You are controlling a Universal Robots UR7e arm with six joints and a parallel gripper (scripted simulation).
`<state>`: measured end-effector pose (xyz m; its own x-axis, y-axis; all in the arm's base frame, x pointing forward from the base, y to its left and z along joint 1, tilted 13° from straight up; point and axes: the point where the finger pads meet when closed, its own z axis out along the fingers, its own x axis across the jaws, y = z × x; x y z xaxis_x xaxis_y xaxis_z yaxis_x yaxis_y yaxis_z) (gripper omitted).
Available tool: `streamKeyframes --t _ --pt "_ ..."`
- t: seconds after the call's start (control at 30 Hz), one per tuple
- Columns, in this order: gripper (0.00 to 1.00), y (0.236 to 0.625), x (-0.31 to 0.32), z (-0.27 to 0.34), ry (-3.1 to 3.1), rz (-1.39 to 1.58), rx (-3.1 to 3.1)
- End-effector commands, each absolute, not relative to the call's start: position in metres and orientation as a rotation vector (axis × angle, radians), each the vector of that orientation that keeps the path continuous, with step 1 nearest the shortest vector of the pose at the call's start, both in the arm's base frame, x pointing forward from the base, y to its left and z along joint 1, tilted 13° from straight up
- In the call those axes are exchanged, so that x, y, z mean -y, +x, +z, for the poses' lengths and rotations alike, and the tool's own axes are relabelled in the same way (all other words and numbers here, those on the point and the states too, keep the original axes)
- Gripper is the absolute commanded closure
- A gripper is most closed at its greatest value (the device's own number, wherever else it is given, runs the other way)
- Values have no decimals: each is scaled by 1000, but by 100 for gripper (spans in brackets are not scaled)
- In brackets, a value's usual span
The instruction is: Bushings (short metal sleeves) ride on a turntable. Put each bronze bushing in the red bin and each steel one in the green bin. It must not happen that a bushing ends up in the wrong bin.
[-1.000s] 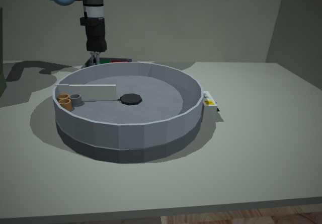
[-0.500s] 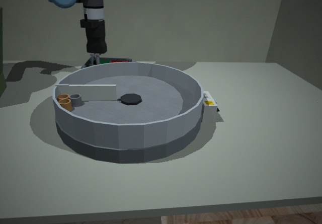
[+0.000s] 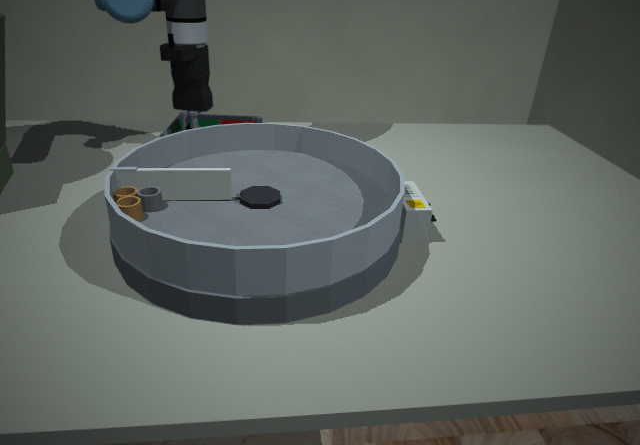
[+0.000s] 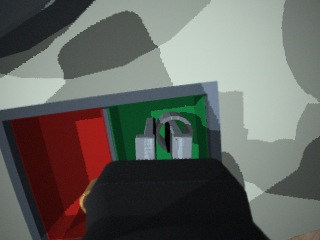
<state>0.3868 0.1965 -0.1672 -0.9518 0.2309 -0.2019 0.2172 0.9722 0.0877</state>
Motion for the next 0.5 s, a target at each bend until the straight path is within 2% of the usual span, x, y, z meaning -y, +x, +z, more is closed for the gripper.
streamKeyframes --t 0.0,0.47 --pt "100 388 -197 -169 334 96 -2907" --pt "100 389 -197 -175 334 96 -2907"
